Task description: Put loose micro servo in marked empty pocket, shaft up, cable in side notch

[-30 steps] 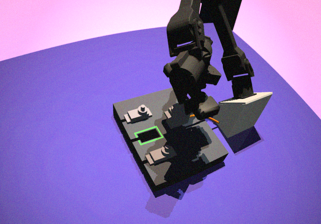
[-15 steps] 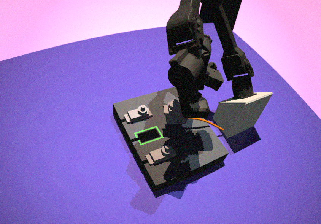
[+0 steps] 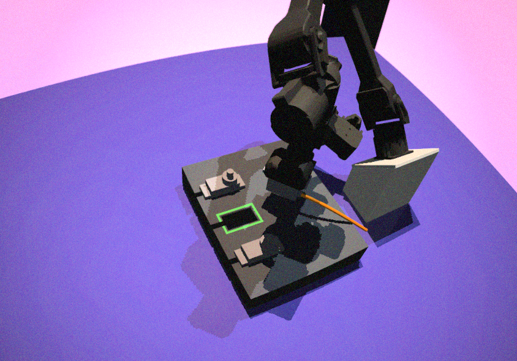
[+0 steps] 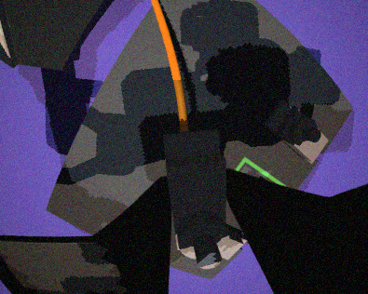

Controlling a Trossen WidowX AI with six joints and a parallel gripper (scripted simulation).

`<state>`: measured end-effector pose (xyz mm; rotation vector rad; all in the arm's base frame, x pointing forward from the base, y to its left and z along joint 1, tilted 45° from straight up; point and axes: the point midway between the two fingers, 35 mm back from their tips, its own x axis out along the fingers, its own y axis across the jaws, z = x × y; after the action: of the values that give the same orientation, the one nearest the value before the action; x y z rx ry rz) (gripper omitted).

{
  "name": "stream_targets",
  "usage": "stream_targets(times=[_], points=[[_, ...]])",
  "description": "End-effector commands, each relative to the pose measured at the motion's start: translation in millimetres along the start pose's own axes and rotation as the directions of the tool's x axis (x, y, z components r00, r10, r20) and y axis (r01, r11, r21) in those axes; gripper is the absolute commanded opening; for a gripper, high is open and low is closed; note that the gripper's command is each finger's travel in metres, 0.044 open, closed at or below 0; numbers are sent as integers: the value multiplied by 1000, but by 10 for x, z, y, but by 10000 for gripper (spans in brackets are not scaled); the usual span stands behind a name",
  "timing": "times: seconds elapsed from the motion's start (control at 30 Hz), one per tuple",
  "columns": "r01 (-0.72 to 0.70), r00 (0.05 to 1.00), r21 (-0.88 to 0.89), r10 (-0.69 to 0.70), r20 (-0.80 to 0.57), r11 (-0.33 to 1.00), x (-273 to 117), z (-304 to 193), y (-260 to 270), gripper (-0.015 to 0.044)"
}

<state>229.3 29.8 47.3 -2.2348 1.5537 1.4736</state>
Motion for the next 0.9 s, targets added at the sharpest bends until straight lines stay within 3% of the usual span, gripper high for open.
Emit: stream_targets(times=[0.0,0.4,0.87], points=[[7,1000,142,-6,-6,990,-19,-19,-11,0],[8,1000,532,-6,-6,847,-19,-19,-11,0],[8,1000,867,-6,-6,499,-18,-19,-11,0]])
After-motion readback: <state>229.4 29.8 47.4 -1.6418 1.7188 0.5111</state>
